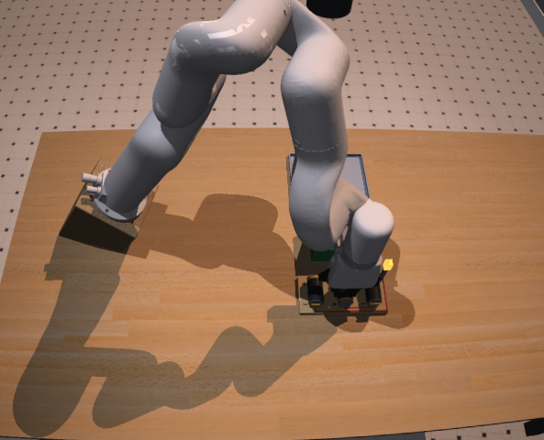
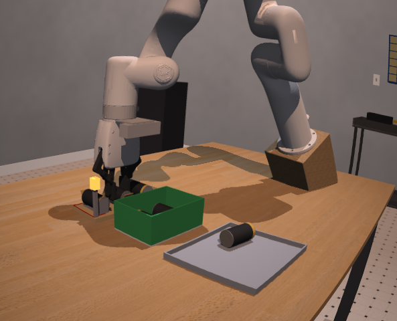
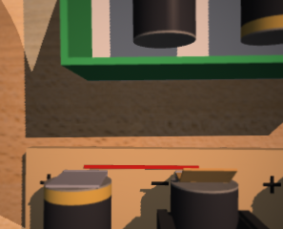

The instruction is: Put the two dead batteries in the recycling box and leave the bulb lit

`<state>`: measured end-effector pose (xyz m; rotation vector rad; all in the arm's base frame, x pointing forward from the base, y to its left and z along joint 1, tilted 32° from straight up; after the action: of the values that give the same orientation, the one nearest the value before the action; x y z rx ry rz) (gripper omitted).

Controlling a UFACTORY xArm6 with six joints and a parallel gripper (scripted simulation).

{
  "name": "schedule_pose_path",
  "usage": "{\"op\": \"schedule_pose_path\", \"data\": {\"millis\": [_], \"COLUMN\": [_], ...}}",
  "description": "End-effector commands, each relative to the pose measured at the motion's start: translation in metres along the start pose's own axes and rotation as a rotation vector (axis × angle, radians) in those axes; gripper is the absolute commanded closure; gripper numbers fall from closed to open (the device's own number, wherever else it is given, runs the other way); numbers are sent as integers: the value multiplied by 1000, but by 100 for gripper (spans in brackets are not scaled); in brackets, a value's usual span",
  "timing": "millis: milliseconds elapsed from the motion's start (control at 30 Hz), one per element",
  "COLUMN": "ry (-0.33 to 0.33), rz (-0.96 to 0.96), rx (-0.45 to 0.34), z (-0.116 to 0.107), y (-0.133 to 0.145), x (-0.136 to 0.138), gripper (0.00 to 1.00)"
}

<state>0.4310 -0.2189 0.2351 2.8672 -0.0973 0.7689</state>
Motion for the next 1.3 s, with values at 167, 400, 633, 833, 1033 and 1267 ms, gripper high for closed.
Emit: {"op": "schedule_pose_path", "data": {"millis": [167, 400, 633, 833, 1033, 1267], "ry": [4, 4, 4, 4, 4, 4], "rz": [0, 0, 0, 0, 0, 0], "rx": [-2, -2, -2, -2, -2, -2], "z": [-1, -1, -1, -1, -7, -35], "y": [1, 1, 1, 1, 1, 1], "x": [1, 1, 1, 1, 1, 1], "gripper": [49, 49, 49, 49, 49, 49]}}
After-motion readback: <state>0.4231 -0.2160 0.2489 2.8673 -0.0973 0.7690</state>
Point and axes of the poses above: the point where the finger pads meet when closed, its own z axis out along the fingers, its own x axis across the jaws, y = z × x, the point moved 3 cm from there along -z, back along the fingers, and after that the axes turned 2 degrees about -z, right-handed, at the moved point
